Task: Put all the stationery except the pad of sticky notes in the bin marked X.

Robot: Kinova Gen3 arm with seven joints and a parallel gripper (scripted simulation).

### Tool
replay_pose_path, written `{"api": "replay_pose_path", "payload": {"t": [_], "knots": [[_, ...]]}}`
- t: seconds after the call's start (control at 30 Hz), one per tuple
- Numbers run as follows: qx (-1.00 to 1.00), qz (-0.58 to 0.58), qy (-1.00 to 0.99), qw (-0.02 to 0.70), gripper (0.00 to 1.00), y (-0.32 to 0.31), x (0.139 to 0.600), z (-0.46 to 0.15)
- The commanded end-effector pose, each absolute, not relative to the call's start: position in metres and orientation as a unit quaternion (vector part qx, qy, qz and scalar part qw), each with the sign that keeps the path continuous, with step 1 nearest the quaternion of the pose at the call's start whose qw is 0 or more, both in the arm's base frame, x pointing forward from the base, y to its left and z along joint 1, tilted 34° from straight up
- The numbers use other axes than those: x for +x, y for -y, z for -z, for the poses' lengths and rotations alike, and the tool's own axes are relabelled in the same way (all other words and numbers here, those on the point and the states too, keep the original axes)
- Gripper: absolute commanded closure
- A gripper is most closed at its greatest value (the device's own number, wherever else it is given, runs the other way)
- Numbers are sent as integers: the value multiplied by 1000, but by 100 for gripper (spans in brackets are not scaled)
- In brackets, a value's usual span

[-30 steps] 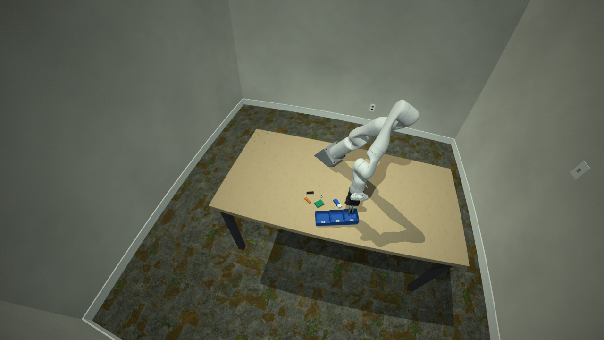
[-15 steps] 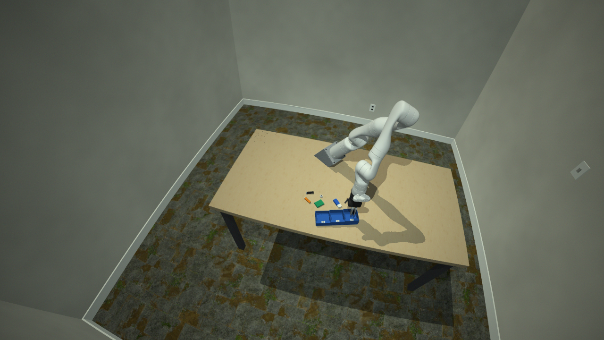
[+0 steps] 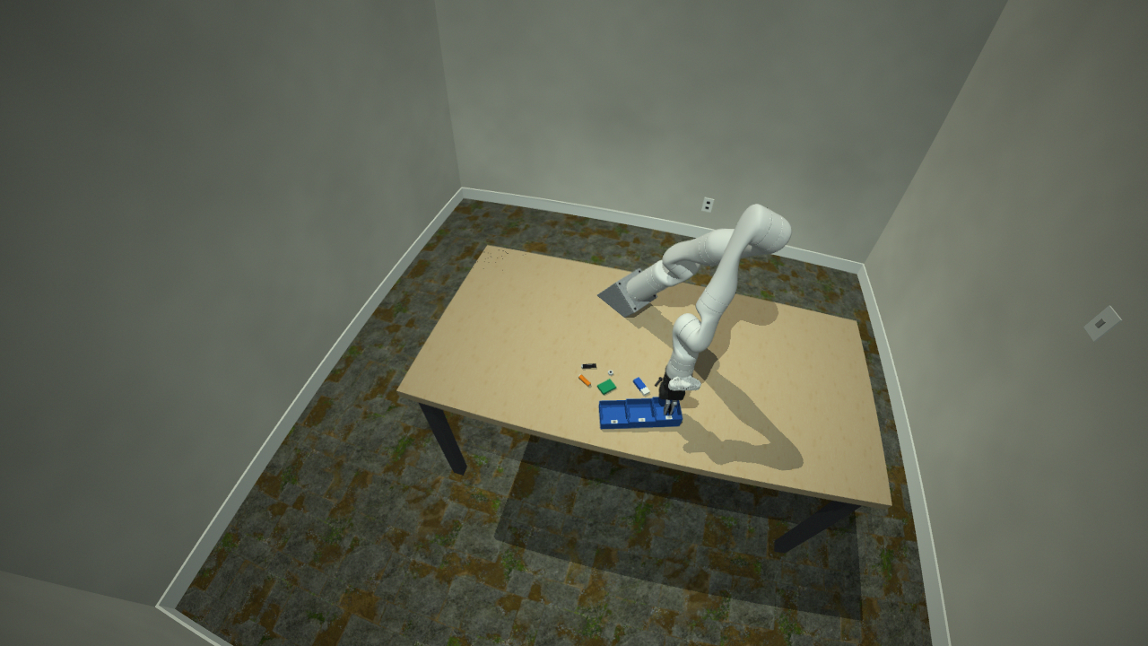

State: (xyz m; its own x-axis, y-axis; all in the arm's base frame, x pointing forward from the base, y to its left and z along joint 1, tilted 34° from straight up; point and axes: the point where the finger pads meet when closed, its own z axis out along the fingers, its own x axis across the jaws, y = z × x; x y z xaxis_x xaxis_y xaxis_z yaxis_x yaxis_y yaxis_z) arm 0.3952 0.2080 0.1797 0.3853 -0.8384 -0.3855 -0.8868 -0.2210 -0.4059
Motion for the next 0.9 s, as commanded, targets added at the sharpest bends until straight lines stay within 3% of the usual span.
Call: {"api": "replay_pose_path", "payload": {"t": [0.0,0.87], "knots": [[-780,-46,-553,287,69,-211,395,-172],[-780,-46,-553,287,69,-213,396,-169]]}}
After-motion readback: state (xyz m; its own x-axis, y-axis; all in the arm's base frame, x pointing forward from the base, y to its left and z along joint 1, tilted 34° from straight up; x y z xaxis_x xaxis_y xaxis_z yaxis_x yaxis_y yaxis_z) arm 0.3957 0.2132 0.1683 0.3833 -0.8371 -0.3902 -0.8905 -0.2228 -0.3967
